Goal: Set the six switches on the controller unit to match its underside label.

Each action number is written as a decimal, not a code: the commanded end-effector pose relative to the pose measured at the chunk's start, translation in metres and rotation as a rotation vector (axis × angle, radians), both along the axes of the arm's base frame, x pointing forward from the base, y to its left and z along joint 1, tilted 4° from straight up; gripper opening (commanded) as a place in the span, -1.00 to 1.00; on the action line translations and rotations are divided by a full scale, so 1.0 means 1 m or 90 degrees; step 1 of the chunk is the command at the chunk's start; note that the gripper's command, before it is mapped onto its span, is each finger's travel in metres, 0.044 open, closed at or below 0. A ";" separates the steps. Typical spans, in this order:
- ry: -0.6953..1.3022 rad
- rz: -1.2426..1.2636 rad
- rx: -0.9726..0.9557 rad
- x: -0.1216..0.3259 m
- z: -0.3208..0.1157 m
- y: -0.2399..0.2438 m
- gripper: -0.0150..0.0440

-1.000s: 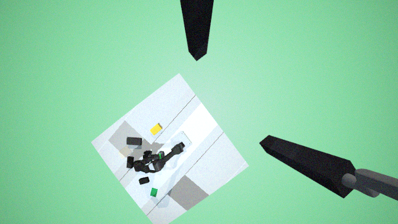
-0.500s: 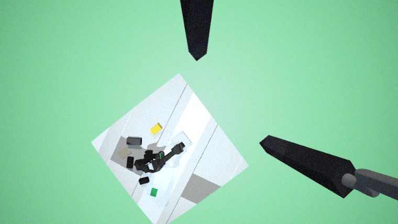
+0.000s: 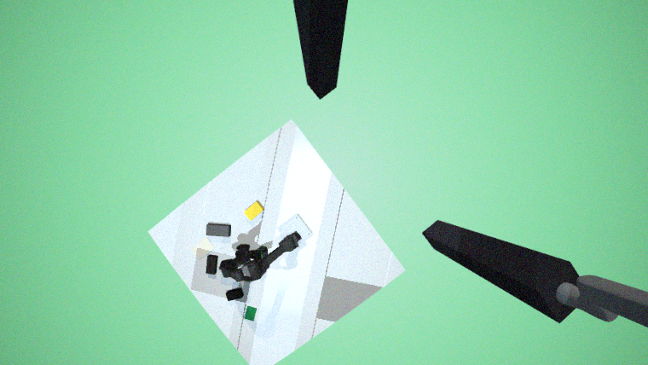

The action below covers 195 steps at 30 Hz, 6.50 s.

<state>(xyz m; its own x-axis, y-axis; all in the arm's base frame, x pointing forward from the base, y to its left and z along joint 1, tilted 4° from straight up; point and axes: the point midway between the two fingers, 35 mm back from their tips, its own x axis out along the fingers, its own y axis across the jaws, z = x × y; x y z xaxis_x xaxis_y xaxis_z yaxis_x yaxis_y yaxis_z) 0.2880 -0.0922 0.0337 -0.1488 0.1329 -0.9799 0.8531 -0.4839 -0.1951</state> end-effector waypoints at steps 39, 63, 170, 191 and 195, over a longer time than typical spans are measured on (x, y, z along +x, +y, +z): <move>0.000 -0.002 0.001 -0.002 0.053 -0.001 -0.49; -0.121 -0.029 -0.065 -0.048 0.066 0.025 -0.49; -0.156 -0.035 -0.089 -0.054 0.028 0.055 -0.49; -0.157 -0.033 -0.088 -0.054 0.031 0.055 -0.49; -0.156 -0.035 -0.089 -0.058 0.070 0.055 -0.49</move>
